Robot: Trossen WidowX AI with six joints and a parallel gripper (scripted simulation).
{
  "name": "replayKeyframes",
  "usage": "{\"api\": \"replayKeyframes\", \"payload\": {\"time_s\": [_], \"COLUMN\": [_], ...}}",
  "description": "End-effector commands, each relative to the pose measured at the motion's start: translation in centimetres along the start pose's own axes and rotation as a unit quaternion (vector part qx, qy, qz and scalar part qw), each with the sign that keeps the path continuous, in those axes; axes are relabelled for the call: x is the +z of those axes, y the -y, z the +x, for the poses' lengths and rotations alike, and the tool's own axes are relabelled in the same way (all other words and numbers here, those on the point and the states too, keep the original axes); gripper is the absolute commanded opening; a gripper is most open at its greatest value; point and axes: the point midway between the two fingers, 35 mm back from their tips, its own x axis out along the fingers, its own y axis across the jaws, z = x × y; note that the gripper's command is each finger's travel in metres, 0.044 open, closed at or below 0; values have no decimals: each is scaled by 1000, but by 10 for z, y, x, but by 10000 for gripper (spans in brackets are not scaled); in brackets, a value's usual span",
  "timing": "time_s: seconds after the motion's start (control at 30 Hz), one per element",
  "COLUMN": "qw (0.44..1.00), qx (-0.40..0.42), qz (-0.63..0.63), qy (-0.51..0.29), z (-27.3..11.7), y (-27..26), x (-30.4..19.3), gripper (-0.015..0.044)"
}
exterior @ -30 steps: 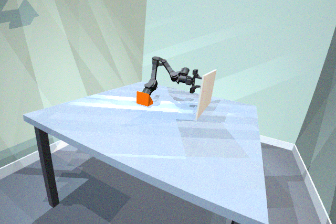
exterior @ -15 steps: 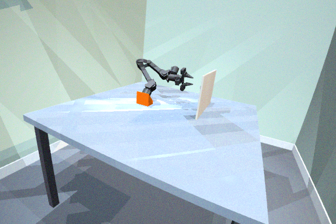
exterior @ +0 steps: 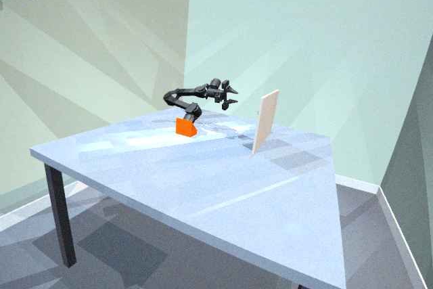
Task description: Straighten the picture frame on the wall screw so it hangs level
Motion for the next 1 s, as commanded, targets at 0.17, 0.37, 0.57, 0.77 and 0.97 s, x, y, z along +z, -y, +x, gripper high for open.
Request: {"api": "replayKeyframes", "payload": {"time_s": [0.17, 0.37, 0.57, 0.77, 0.97], "qw": [1000, 1000, 1000, 1000, 1000], "qx": [-2, -2, -2, -2, -2], "qz": [4, 5, 5, 5, 5], "qy": [0, 0, 0, 0, 0], "z": [-23, -24, -24, -24, -24], "y": [0, 0, 0, 0, 0], "x": [1, 1, 1, 1, 1], "gripper": [260, 260, 260, 260, 260]}}
